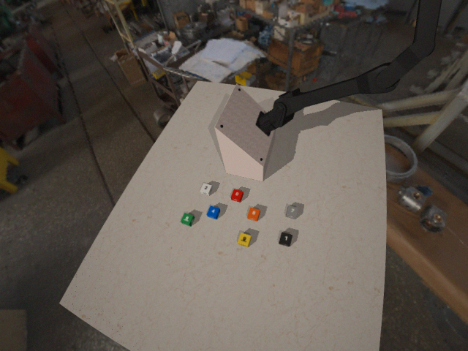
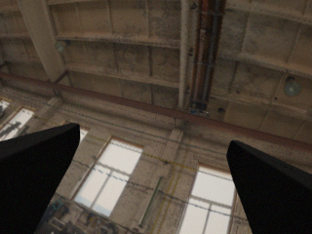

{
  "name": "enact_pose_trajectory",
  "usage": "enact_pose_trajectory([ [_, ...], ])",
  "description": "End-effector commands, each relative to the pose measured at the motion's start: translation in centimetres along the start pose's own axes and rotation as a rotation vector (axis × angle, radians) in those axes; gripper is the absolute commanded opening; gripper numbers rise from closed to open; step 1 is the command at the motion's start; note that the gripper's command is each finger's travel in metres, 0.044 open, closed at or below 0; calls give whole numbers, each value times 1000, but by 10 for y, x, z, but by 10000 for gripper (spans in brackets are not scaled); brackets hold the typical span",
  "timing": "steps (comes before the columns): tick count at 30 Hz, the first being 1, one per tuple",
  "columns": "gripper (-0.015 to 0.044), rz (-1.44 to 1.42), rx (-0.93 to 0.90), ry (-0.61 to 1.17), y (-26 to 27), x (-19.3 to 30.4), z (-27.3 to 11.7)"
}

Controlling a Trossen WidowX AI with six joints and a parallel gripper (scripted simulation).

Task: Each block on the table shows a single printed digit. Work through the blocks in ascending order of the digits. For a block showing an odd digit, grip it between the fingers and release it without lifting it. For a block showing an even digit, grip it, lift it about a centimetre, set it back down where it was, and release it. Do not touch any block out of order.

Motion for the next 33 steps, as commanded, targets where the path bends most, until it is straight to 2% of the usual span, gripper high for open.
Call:
enact_pose_trajectory([
  [1,400,52,-154,-123,52,-38,9],
  [8,400,134,-435,-338,138,-113,0],
  [16,400,201,-776,-566,225,-200,-48],
  [24,400,223,-1145,-763,295,-274,-133],
  [33,400,163,-1603,-925,352,-328,-261],
])
Point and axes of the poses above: the point midway between the two fingers, 35 mm back from their tips, its own z axis out along the fingers, its own y axis across the jaws, x = y × z, the point moved 6 cm from there along -z, back along the fingers, and after that the axes turned 4 degrees about z, right-handed, at the moved point
